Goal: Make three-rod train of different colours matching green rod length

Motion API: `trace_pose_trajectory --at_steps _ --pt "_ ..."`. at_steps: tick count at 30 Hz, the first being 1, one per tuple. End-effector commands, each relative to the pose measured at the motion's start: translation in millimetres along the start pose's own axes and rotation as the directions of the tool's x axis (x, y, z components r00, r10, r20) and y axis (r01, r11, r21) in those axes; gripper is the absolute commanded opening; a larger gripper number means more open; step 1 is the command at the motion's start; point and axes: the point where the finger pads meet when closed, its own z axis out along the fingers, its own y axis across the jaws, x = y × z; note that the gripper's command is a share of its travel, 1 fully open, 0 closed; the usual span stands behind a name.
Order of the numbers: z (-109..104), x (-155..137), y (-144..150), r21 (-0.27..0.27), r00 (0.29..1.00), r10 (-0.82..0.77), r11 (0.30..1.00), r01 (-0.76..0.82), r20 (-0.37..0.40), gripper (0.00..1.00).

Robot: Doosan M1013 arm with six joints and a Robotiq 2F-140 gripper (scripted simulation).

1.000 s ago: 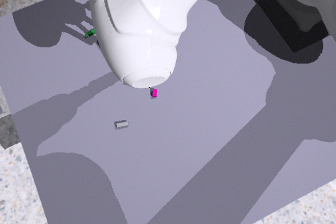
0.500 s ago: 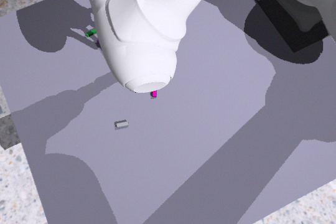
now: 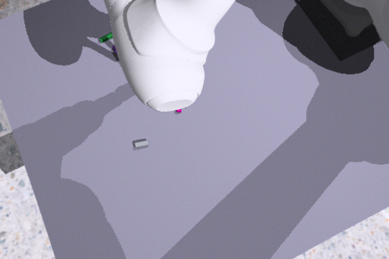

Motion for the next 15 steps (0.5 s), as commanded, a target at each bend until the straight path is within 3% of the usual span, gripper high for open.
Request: trace_pose_trajectory --at_steps 1,15 --pt "2.1 0.0 0.0 0.000 1.000 0.000 1.000 0.000 0.000 0.15" --pt "5.0 0.0 0.0 0.000 1.000 0.000 1.000 0.000 0.000 0.15"
